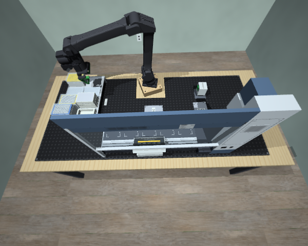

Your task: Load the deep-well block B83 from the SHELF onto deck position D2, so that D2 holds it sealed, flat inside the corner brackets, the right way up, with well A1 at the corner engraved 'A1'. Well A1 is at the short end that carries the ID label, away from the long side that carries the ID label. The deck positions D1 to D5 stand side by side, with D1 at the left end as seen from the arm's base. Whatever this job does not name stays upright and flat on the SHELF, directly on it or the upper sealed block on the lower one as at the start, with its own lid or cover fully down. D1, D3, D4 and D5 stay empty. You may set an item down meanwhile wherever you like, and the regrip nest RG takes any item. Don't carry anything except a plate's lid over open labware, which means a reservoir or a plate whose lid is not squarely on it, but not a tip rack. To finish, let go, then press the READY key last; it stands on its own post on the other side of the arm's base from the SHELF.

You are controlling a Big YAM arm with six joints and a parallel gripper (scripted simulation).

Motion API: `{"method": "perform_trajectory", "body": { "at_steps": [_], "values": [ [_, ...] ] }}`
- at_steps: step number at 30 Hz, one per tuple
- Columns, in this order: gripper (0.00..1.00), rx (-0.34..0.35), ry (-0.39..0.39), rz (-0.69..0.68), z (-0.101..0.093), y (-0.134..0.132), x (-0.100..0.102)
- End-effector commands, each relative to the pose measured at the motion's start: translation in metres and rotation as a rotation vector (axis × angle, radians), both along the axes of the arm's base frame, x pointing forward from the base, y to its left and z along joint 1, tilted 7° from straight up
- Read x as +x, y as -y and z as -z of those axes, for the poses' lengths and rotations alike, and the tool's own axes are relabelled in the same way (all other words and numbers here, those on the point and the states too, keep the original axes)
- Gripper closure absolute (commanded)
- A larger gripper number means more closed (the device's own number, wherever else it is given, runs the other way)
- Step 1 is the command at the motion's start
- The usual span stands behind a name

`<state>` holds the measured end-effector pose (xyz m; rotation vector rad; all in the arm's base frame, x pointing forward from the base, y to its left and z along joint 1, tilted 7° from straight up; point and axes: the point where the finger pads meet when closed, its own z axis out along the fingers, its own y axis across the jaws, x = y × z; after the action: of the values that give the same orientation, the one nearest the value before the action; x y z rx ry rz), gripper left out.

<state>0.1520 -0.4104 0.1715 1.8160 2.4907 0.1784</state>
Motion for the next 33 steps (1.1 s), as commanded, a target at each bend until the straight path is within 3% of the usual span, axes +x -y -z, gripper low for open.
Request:
{"method": "perform_trajectory", "body": {
  "at_steps": [1, 33],
  "values": [
    [0.0, -0.06, 0.022, -0.111, -0.016, -0.011, 0.008],
    [0.0, -0.093, 0.047, -0.667, -0.021, -0.155, 0.025]
  ]
}}
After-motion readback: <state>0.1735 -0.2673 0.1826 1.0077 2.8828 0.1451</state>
